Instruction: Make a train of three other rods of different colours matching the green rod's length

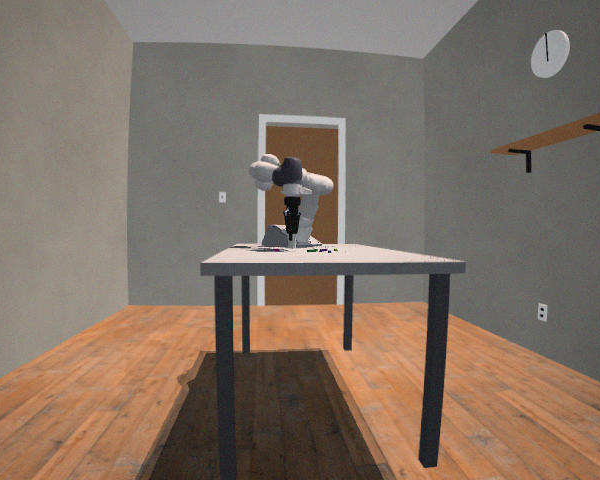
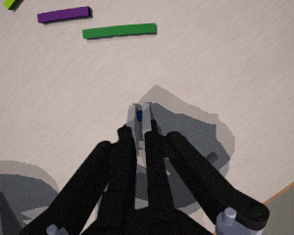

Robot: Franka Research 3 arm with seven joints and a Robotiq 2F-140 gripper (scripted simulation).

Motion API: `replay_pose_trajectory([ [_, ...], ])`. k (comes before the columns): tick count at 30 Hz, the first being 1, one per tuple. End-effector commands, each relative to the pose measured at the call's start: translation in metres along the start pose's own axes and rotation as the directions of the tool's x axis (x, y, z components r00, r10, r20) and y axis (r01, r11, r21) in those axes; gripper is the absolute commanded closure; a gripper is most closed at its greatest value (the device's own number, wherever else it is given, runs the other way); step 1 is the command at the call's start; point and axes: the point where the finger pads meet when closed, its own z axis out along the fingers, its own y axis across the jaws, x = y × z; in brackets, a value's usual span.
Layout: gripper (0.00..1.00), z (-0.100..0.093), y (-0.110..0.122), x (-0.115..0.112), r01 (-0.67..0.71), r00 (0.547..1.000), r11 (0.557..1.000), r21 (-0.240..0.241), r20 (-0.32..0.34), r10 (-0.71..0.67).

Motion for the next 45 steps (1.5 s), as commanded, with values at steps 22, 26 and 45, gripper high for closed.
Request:
replay_pose_trajectory([
  [22,0.97,0.0008,0.0007,-0.0014,-0.017,1.000,1.000,0.001,0.003,0.017],
  [26,0.97,0.0008,0.0007,-0.0013,-0.018,1.000,1.000,0.001,0.003,0.018],
  [45,0.97,0.0008,0.0007,-0.0013,-0.018,1.000,1.000,0.001,0.003,0.018],
])
